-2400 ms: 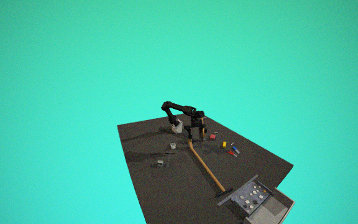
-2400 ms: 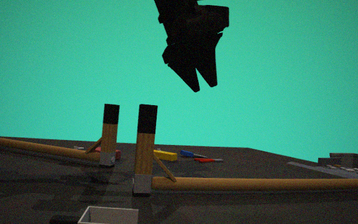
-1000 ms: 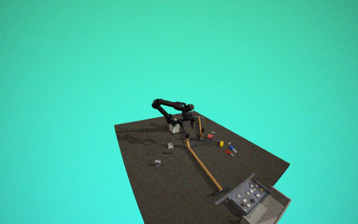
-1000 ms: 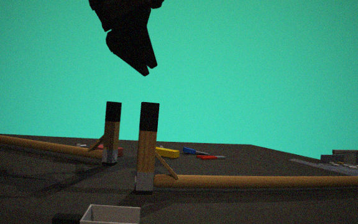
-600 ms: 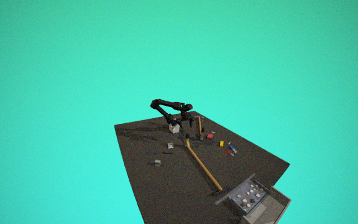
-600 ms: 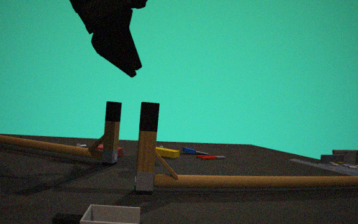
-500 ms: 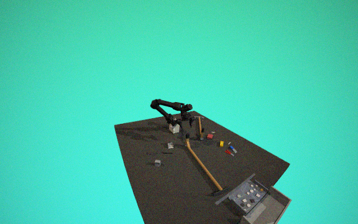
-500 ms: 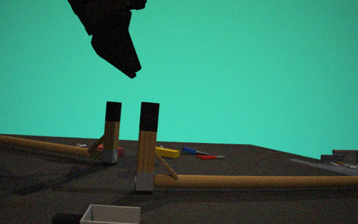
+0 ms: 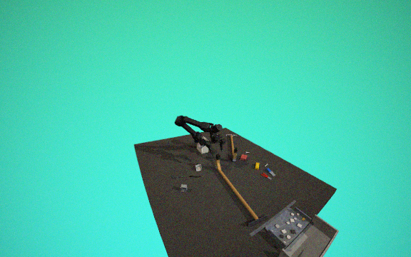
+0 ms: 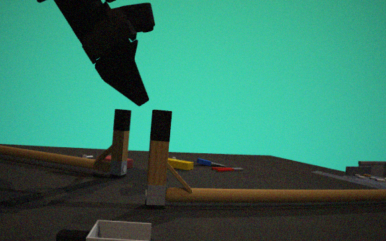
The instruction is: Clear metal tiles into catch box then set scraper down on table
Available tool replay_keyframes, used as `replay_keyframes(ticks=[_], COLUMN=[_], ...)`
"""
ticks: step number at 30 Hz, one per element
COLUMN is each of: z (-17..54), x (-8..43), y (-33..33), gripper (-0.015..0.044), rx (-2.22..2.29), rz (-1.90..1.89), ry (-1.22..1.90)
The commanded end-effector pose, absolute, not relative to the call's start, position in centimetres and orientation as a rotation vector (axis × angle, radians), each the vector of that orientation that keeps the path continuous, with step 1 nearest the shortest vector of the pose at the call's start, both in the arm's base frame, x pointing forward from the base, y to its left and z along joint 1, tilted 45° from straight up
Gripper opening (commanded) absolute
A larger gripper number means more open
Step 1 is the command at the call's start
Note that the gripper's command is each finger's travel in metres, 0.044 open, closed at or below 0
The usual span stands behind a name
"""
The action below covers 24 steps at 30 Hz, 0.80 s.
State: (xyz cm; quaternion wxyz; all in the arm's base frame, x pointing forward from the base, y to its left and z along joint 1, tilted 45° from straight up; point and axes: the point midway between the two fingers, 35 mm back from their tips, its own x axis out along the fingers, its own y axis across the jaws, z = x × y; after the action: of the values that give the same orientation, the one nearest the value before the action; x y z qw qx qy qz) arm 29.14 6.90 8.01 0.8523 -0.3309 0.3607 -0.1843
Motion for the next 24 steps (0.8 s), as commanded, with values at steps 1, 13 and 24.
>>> replay_keyframes(ticks=[1,13,24], z=[7.6,6.5,5.6], x=[29.2,30.6,31.9], y=[6.5,5.7,4.8], gripper=[0.0440,0.0440,0.0440], rx=[-0.696,-0.691,-0.689], rz=[-0.384,-0.383,-0.383], ry=[0.761,0.768,0.770])
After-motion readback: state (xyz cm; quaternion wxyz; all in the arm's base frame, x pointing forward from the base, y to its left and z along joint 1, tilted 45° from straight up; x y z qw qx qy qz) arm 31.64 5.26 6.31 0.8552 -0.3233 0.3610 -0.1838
